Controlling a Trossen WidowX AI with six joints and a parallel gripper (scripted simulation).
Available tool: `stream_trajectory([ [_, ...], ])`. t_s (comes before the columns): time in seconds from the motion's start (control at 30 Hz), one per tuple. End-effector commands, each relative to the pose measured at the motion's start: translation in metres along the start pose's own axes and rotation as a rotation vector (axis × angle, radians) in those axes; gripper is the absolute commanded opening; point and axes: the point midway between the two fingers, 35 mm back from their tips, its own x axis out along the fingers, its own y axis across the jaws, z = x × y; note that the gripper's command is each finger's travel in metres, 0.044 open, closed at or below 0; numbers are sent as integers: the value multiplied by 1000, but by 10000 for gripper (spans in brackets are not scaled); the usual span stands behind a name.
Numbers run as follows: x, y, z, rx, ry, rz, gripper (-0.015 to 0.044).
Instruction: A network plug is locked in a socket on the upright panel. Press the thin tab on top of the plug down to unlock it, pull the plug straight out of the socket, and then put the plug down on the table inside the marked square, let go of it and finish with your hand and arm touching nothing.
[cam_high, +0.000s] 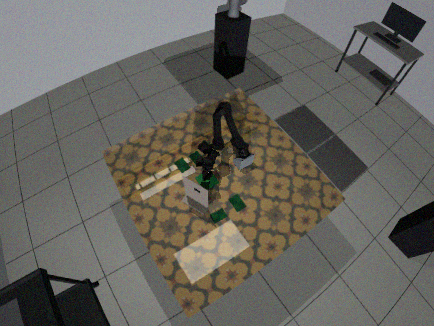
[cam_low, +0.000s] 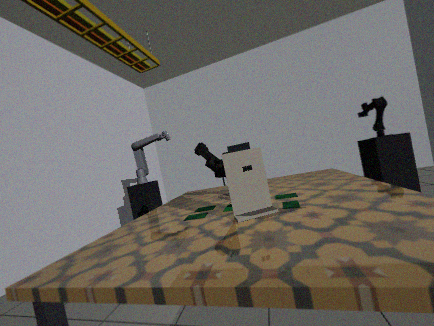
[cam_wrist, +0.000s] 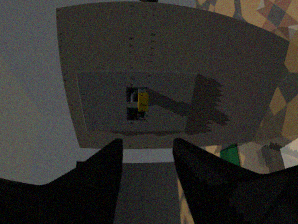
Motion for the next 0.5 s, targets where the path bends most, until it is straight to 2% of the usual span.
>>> stream_trajectory([
  [0.0, 6, 3, 4, -2, -6, 5, 156],
  [0.47, 24, 4, 10, -2, -7, 6, 156],
])
